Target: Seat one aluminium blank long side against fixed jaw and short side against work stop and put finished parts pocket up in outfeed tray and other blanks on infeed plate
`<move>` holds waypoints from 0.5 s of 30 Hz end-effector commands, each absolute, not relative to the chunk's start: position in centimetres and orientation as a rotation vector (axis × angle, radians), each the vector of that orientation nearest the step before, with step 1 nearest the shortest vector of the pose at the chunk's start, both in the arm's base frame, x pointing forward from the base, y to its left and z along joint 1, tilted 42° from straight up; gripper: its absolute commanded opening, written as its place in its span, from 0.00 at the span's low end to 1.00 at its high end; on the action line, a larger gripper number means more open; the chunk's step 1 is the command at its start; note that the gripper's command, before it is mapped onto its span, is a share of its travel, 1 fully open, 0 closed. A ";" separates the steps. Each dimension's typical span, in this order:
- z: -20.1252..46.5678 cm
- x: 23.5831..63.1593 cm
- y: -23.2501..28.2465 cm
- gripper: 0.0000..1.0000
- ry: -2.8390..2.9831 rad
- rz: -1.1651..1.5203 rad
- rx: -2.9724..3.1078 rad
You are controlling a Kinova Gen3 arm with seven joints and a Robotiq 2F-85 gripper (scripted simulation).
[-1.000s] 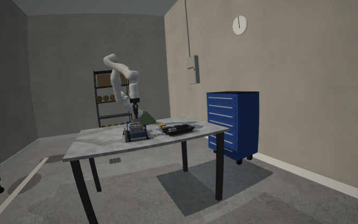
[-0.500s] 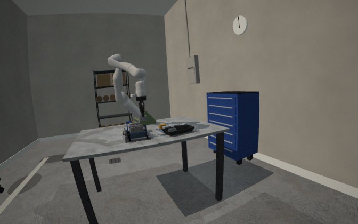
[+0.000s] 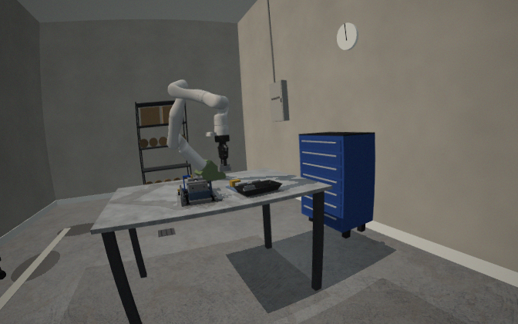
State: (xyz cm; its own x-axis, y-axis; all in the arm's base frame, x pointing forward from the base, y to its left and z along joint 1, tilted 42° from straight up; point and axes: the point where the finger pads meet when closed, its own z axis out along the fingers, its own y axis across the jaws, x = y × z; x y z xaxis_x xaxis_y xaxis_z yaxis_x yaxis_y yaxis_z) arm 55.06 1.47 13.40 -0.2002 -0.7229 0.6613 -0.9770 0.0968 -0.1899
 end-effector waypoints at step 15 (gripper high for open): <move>4.4 57.8 10.4 0.00 -1.907 0.827 1.722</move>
